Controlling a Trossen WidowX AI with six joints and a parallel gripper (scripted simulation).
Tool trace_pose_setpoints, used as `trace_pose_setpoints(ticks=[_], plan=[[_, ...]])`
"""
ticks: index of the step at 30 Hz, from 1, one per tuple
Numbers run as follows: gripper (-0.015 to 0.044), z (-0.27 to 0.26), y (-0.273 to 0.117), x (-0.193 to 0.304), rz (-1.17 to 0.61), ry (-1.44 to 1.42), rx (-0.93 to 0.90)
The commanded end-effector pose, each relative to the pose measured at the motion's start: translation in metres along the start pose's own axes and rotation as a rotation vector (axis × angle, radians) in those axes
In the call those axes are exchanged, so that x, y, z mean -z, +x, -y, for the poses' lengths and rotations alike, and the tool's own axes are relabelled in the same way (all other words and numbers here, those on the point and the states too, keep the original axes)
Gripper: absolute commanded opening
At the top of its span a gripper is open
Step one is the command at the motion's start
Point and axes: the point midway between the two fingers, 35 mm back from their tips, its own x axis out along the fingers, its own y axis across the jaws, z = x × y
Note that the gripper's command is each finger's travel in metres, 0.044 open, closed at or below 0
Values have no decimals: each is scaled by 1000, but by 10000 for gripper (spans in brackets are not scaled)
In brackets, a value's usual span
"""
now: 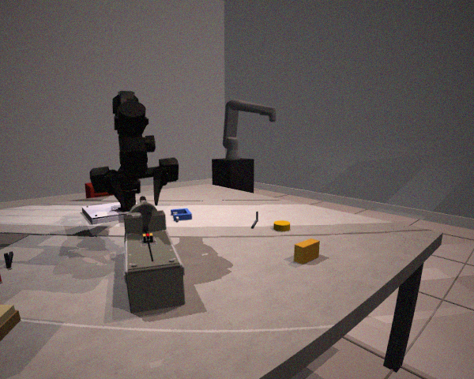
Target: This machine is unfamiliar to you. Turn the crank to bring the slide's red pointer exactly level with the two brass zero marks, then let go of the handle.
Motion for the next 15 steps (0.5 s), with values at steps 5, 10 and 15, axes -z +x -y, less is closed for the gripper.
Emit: trace_pose_setpoints(ticks=[5,10,15], plan=[[414,0,0,0,0,0,1],[282,0,0,0,0,0,1],[151,0,0,0,0,0,1]])
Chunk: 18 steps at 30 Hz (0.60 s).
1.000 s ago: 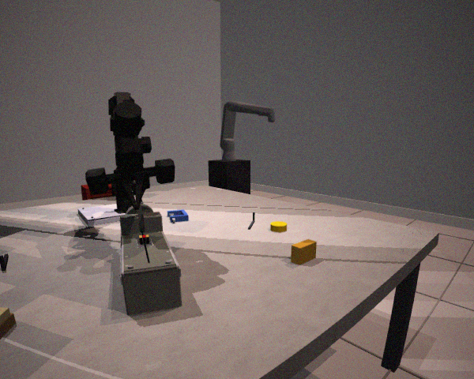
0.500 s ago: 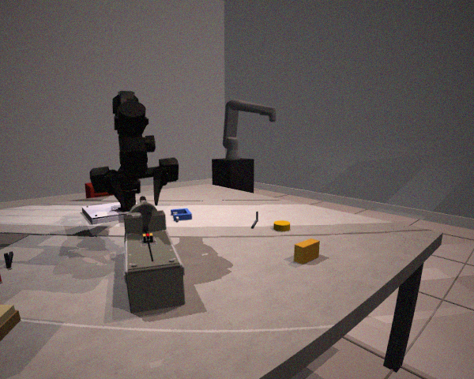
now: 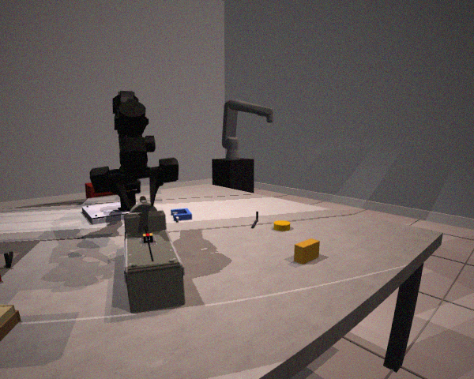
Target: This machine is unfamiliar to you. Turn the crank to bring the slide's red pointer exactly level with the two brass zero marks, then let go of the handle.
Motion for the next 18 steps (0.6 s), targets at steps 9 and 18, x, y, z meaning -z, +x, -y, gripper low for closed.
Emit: trace_pose_setpoints(ticks=[9,18], plan=[[0,0,0,0,0,0,0],[0,0,0,0,0,0,-1]])
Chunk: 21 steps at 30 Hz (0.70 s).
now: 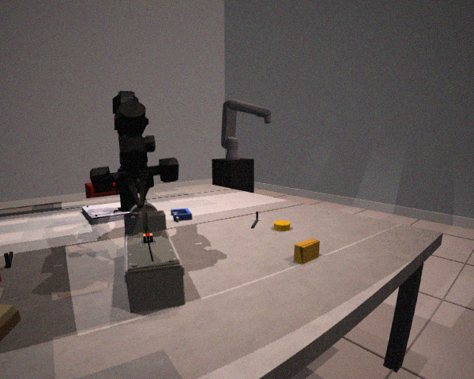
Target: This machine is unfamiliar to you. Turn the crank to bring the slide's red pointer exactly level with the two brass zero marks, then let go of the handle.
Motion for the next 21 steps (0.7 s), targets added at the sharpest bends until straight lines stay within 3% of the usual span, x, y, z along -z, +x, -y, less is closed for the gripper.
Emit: trace_pose_setpoints(ticks=[1,6,21], plan=[[0,0,0,0,0,0,0],[0,0,0,0,0,0,0],[394,0,0,0,0,0,0]])
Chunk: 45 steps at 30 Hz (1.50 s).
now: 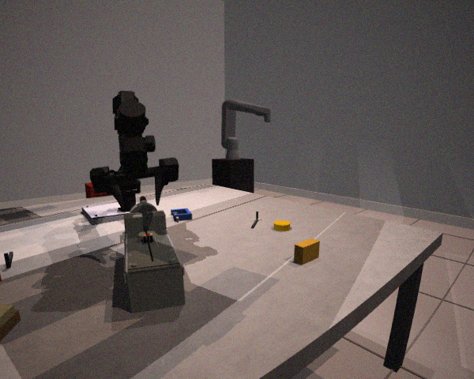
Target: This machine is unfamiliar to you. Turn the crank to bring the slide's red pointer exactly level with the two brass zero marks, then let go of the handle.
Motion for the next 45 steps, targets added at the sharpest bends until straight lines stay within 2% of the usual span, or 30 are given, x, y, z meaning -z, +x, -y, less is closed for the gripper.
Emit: trace_pose_setpoints(ticks=[1,3,20,38,45], plan=[[420,0,0,0,0,0,1],[440,0,0,0,0,0,1],[0,0,0,0,0,0,1],[0,0,0,0,0,0,0],[184,0,0,0,0,0,0]])
